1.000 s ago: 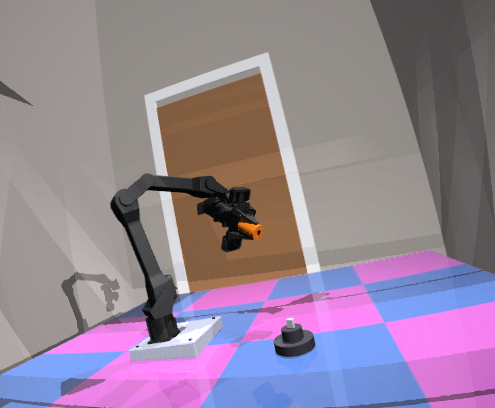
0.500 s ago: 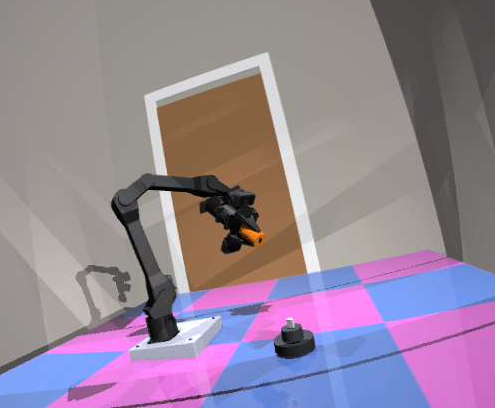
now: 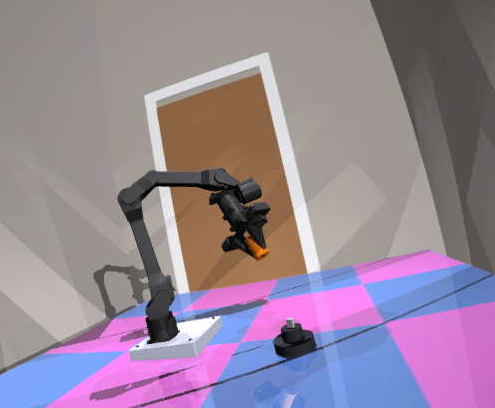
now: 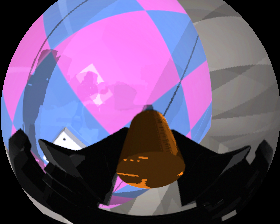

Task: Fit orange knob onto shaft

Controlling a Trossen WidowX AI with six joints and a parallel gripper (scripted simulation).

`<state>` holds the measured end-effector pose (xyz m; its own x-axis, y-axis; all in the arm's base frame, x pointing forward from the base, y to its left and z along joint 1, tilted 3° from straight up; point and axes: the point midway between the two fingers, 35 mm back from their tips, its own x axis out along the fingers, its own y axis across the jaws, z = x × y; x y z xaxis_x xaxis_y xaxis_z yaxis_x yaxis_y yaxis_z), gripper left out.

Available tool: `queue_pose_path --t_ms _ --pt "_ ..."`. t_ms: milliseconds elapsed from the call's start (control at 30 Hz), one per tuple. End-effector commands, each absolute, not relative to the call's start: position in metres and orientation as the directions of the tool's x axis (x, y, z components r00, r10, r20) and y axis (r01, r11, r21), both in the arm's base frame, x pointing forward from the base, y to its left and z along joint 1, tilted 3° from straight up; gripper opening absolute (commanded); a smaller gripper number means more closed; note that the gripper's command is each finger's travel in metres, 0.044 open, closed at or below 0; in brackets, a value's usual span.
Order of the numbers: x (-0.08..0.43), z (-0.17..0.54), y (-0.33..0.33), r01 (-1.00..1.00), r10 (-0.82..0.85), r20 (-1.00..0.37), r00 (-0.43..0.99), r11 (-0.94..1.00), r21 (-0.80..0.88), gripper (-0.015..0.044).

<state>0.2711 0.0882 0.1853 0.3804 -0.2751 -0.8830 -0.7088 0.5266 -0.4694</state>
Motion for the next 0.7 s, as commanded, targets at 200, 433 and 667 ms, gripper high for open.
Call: queue_pose_path --t_ms 200,433,667 --pt "0.278 0.167 0.085 -0.784 -0.121 -0.974 0.19 0.579 -0.224 0.0" --pt "0.282 0.152 0.082 -0.805 -0.017 -0.999 0.048 0.591 -0.049 0.0" --pt "0.285 0.139 0.081 -0.806 0.027 -1.0 -0.01 0.591 0.024 0.0"
